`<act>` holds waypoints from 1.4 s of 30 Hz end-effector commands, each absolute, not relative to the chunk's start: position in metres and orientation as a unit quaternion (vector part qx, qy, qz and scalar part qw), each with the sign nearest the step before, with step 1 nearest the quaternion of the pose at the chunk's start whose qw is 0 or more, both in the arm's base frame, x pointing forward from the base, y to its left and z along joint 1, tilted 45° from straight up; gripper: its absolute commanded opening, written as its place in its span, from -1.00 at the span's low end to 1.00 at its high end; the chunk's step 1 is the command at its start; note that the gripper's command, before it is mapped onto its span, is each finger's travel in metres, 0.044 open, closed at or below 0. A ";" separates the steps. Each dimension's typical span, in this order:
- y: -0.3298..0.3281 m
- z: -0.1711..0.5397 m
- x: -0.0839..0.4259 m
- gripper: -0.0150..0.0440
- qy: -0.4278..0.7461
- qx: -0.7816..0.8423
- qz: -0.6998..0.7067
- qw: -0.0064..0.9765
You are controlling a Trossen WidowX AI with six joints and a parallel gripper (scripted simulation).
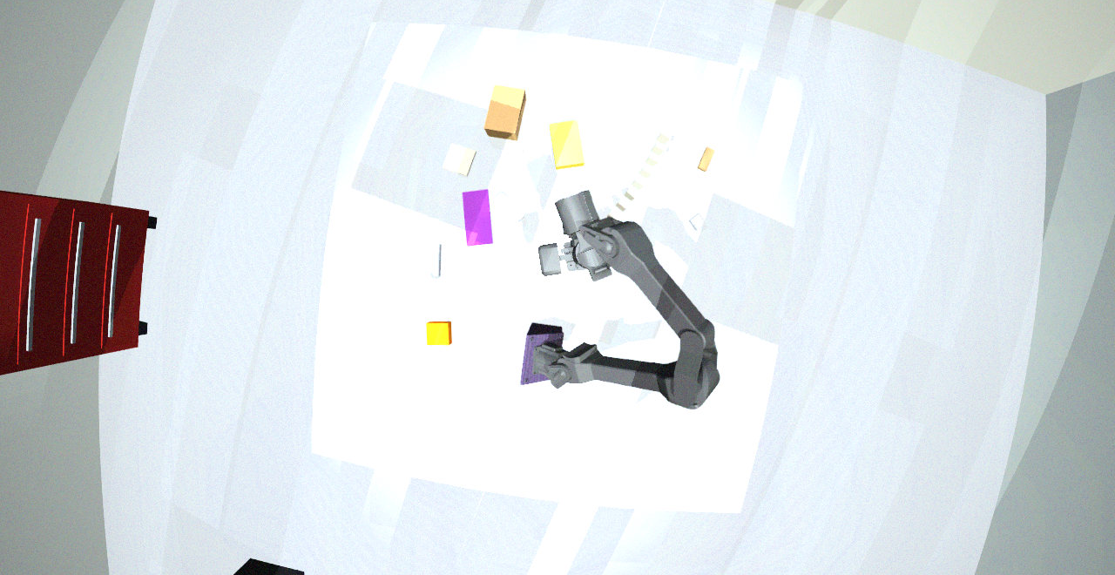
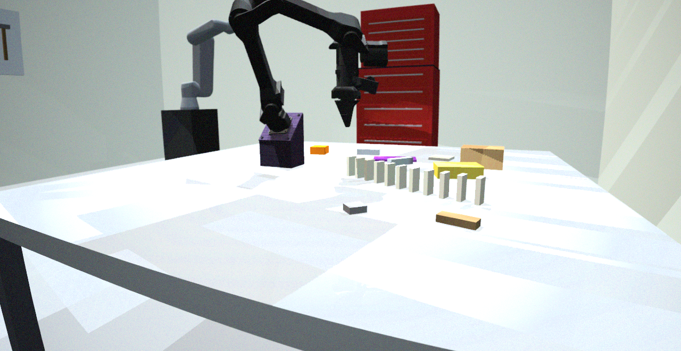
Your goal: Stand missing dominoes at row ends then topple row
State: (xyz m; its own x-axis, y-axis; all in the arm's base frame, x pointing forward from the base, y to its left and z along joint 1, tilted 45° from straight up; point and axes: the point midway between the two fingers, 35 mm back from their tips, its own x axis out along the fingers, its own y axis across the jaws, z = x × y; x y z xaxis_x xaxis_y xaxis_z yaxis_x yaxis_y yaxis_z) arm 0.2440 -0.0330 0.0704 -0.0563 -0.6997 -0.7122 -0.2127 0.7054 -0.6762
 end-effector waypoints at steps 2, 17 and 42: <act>-0.046 0.044 0.224 -0.49 0.724 -0.525 0.060 0.444; -0.046 0.044 0.224 -0.49 0.724 -0.525 0.060 0.444; -0.046 0.044 0.224 -0.49 0.724 -0.525 0.060 0.444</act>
